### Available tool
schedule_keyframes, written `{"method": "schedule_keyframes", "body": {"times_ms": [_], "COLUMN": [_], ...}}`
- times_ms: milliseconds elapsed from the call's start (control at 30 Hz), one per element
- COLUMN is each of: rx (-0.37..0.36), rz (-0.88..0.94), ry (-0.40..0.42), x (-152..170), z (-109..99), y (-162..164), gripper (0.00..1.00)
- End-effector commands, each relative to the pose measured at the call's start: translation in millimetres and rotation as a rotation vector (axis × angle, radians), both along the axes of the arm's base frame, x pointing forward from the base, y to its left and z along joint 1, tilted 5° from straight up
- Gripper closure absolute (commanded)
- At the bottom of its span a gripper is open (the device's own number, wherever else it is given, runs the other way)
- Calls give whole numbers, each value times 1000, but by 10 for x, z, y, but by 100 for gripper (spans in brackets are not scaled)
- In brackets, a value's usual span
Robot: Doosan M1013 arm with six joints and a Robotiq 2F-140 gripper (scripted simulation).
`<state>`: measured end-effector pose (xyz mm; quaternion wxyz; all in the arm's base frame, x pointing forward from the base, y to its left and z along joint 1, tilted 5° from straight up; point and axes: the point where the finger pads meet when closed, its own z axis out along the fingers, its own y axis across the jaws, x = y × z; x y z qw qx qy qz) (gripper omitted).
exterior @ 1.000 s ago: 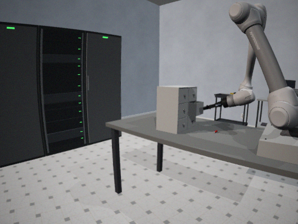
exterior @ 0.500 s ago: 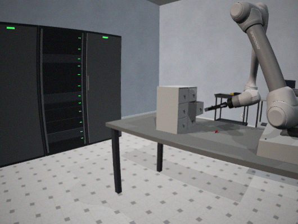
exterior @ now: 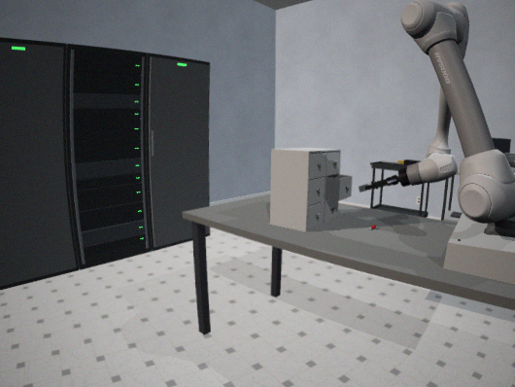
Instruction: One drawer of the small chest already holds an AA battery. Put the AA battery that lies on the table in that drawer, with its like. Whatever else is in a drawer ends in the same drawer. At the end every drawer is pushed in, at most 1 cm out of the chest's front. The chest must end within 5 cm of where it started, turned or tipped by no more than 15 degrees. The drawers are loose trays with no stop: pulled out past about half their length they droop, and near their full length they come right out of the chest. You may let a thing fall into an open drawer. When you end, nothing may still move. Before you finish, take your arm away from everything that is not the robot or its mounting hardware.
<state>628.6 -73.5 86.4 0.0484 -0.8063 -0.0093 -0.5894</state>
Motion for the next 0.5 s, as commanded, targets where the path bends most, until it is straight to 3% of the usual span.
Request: {"method": "schedule_keyframes", "body": {"times_ms": [0, 167, 467], "rx": [0, 0, 0], "rz": [0, 0, 1], "ry": [0, 0, 2], "x": [-130, -307, -325], "z": [46, 108, 116], "y": [-12, -29, -30], "gripper": [80, 80, 80]}}
